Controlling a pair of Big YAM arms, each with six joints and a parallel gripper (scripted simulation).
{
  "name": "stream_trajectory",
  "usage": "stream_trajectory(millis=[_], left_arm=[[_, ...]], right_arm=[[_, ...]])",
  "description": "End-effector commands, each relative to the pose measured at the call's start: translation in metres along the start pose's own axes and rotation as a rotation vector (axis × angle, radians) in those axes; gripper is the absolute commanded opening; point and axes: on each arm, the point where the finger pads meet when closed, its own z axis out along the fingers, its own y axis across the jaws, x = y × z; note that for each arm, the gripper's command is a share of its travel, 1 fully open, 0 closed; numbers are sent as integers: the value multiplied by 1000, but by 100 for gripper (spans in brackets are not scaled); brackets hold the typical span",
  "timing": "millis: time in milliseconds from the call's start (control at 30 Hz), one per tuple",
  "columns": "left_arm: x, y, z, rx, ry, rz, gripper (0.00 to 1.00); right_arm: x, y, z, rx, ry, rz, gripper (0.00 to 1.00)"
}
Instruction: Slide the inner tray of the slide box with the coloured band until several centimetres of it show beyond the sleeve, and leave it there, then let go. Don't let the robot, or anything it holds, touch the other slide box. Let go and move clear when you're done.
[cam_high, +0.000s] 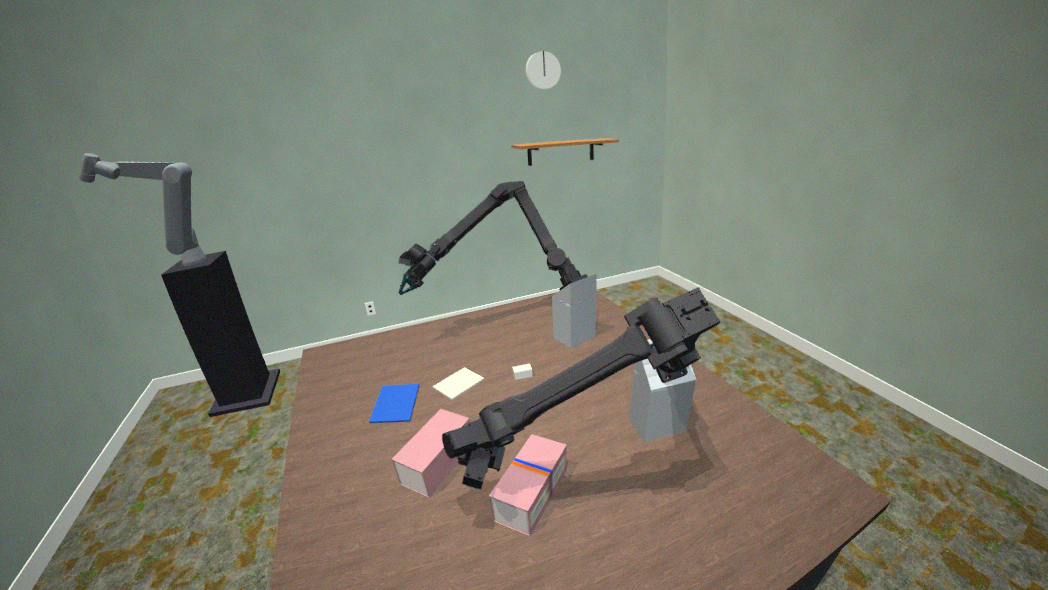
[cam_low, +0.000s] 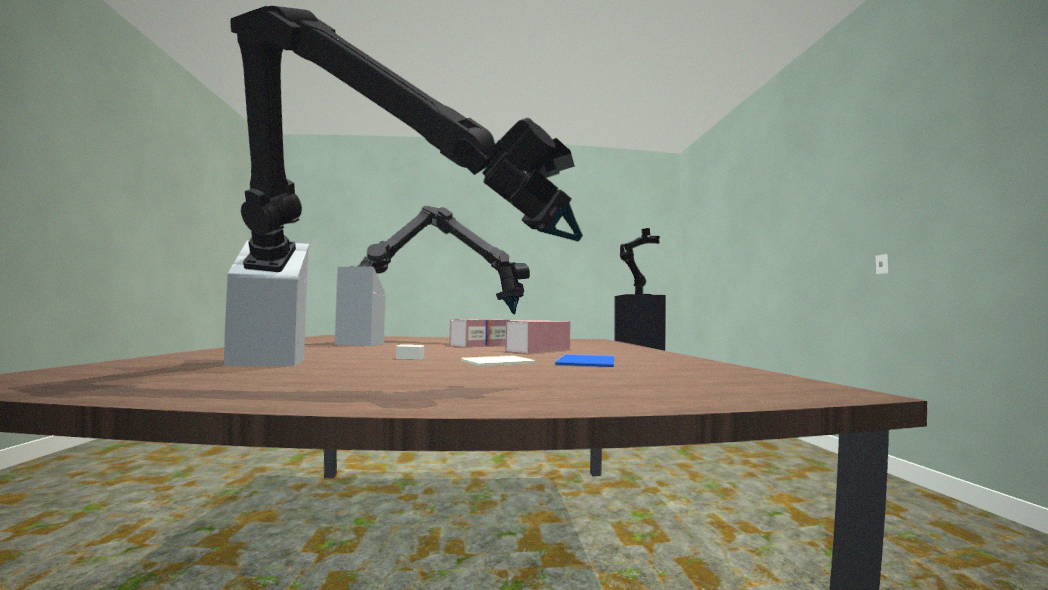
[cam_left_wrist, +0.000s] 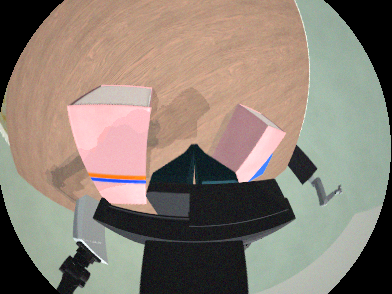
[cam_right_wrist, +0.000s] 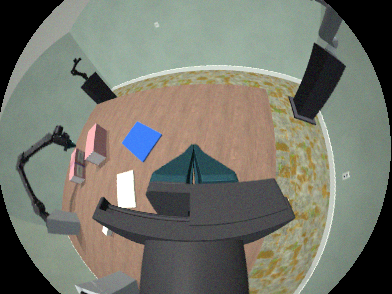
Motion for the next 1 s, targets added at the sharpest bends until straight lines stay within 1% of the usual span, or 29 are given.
stream_trajectory(millis=[0, 67, 133, 167, 200, 233, 267, 300, 633, 700, 733, 767, 800, 833, 967], left_arm=[[-20, 12, -15, -13, -22, 114, 0], [-21, 18, -16, -34, -26, 163, 0], [-21, 18, -16, -34, -26, 163, 0], [-12, 18, -10, -49, -18, 202, 0], [-6, 28, 4, -81, 3, 227, 0], [-15, 29, -9, -77, -16, 242, 0], [-22, 30, -18, -76, -30, 259, 0], [-25, 33, -21, -86, -34, 282, 0], [-33, 62, -33, -192, -34, 527, 0], [-33, 62, -33, -192, -34, 527, 0], [-26, 61, -27, -204, -25, 564, 0], [-21, 71, -16, -232, 2, 591, 0], [-30, 71, -30, -229, -18, 604, 0], [-34, 73, -36, -236, -24, 624, 0], [-40, 84, -43, -277, -20, 717, 0]], right_arm=[[5, -20, -28, 42, 15, -30, 0], [11, -23, -37, 56, 29, -38, 0], [11, -23, -37, 56, 29, -38, 0], [22, -19, -32, 48, 49, -39, 0], [22, -22, -39, 57, 52, -40, 0], [19, -26, -49, 73, 50, -46, 0], [22, -28, -54, 81, 57, -50, 0], [26, -31, -60, 91, 66, -54, 0], [57, -44, -107, 158, 142, -94, 0], [57, -44, -107, 158, 142, -94, 0], [67, -39, -102, 147, 162, -94, 0], [68, -42, -108, 158, 166, -94, 0], [66, -45, -118, 173, 164, -101, 0], [69, -45, -123, 180, 172, -105, 0], [82, -48, -142, 206, 206, -121, 0]])
